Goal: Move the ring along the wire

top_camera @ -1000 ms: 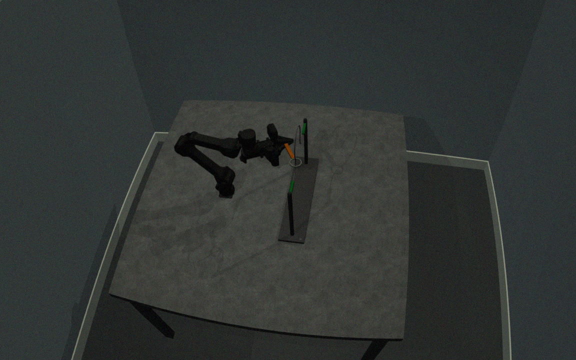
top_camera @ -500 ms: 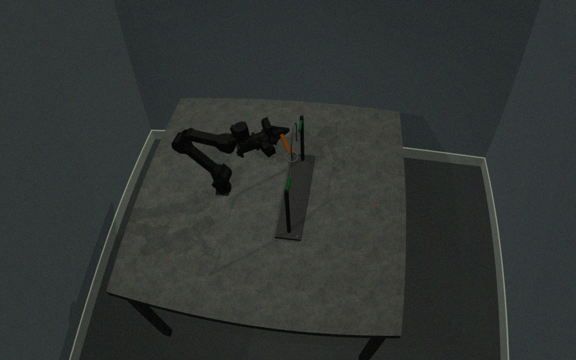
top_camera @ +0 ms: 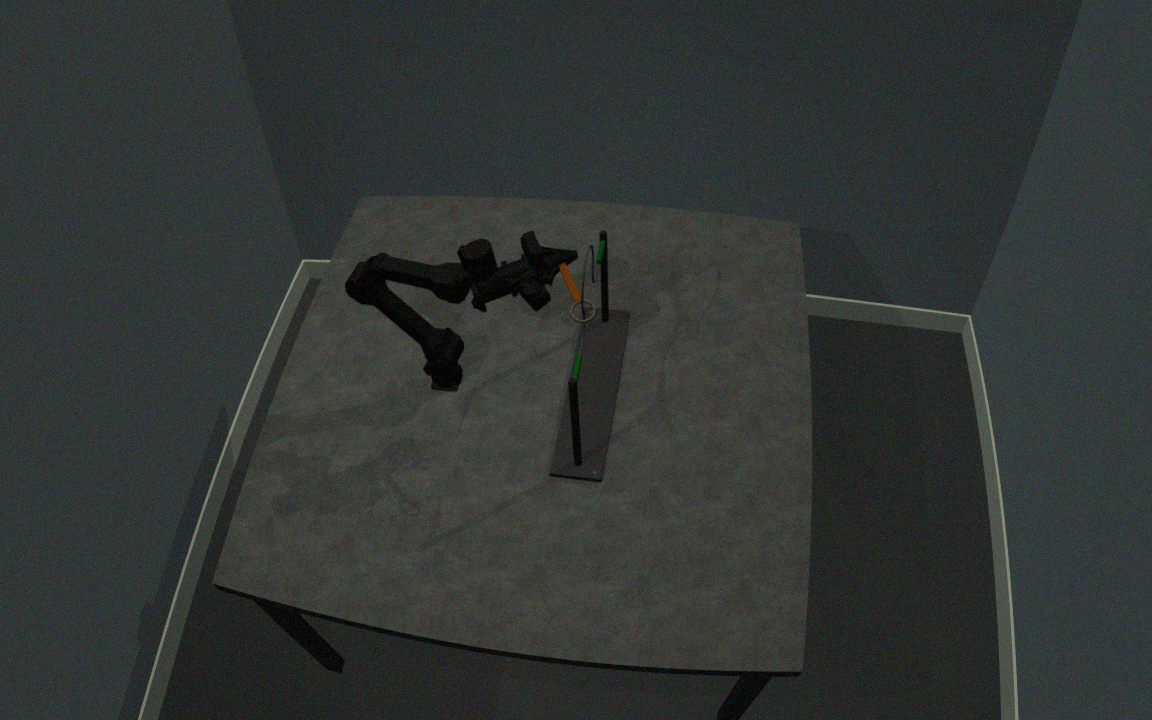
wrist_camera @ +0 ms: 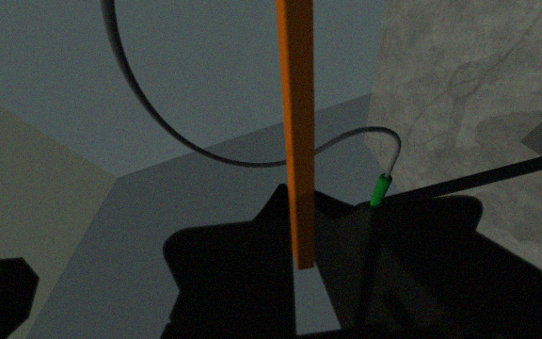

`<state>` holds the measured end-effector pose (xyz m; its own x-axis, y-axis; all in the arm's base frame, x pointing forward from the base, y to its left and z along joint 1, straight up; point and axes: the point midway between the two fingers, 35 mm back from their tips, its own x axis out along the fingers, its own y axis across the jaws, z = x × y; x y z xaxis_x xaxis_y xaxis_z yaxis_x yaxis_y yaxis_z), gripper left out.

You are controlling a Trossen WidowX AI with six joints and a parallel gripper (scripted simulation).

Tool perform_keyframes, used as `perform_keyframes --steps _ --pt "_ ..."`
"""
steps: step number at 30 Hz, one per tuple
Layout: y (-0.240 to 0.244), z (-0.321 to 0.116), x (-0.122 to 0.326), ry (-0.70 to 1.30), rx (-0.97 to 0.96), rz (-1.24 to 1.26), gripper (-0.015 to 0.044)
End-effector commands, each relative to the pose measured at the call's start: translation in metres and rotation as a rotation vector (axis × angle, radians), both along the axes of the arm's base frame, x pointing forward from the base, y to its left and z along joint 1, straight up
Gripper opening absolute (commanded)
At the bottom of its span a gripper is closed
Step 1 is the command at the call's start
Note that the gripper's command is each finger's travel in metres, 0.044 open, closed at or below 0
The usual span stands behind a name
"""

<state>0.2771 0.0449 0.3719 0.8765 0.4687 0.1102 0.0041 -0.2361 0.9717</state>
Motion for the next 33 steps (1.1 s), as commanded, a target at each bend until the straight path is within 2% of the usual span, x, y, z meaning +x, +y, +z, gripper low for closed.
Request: perform_keyframes --steps 1,33 --pt "-0.001 0.002 0.000 -0.001 -0.025 0.002 -0.0150" --pt "-0.001 -0.014 0.000 0.023 -0.482 -0.002 -0.0150"
